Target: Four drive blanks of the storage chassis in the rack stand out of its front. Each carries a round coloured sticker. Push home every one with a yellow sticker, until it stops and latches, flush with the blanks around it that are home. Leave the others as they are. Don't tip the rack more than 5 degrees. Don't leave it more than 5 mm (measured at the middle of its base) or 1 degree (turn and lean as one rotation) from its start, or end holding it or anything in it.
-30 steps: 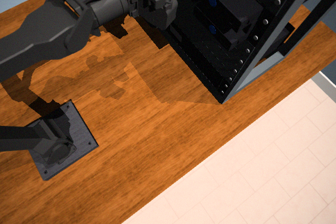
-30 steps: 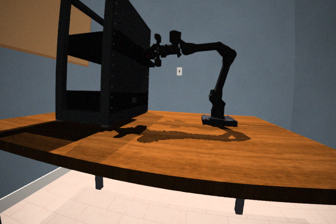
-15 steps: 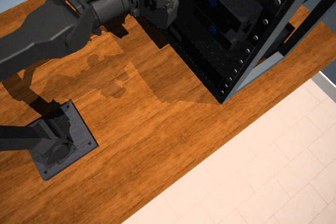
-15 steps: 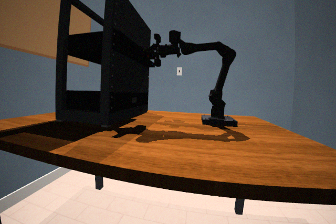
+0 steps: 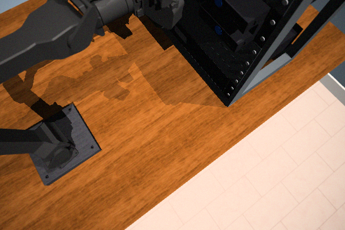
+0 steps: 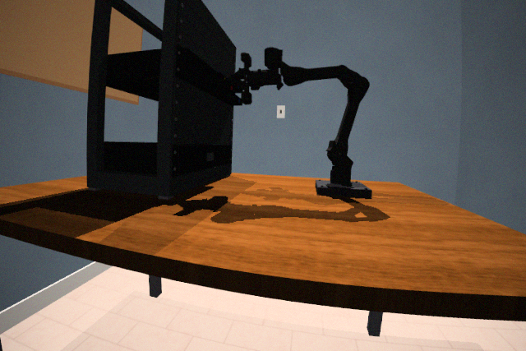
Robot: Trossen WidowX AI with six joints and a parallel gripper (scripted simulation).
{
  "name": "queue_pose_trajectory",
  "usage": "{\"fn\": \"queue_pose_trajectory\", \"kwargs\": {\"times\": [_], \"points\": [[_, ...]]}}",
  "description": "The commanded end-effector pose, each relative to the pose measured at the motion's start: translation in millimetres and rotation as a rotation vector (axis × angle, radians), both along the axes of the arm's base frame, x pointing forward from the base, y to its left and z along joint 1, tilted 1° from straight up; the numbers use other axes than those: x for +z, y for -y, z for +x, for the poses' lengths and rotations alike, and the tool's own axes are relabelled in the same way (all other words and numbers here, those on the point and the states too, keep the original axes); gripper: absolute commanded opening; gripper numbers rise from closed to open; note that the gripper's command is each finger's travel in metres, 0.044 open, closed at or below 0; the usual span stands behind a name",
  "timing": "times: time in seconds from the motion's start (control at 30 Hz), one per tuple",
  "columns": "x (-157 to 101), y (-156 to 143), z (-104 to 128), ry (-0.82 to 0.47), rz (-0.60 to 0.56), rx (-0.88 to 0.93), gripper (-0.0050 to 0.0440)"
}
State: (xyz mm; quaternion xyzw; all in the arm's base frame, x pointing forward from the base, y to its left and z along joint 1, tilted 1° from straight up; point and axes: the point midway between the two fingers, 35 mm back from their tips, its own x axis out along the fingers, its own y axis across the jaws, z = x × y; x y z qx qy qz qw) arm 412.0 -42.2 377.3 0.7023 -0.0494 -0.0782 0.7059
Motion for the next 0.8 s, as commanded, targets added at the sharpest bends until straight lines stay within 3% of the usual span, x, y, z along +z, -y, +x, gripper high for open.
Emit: {"fn": "queue_pose_trajectory", "kwargs": {"times": [0.0, 0.77], "points": [[19.9, -0.2, -3.1, 0.05, -0.001, 0.002, 0.0], [22.9, 0.3, -0.2, 0.05, -0.001, 0.002, 0.0]]}}
